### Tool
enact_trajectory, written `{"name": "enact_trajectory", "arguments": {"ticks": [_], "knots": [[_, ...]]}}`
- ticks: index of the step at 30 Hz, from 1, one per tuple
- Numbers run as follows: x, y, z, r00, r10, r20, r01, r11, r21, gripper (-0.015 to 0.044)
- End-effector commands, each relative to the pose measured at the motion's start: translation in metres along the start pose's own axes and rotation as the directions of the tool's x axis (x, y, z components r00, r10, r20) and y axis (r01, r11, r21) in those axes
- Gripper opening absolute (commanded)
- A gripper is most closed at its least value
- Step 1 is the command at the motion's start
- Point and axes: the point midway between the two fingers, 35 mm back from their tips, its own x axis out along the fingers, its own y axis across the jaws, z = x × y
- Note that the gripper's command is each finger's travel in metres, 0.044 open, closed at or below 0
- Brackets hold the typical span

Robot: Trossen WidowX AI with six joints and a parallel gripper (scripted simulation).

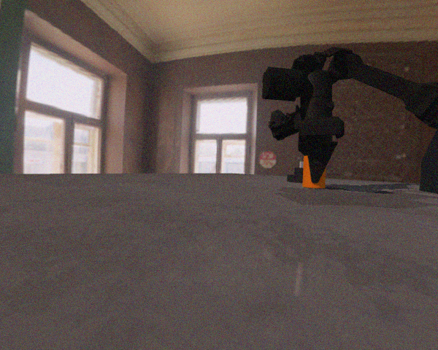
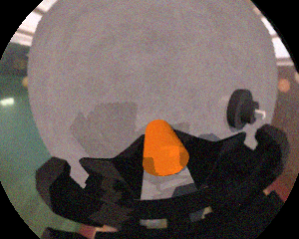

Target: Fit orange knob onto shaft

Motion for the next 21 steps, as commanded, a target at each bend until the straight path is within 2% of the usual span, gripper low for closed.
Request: {"name": "enact_trajectory", "arguments": {"ticks": [1,3,12,21], "knots": [[0.0029,0.0002,0.0,1.0,-0.006,0.01,0.006,1.0,-0.005,0.0],[0.0029,0.0004,-0.0011,1.0,-0.006,0.01,0.006,1.0,-0.005,0.0],[0.0015,0.0005,-0.0006,1.0,-0.001,0.004,0.001,1.0,0.0,0.0236],[0.0015,0.0005,-0.0006,1.0,-0.001,0.004,0.001,1.0,0.0,0.024]]}}
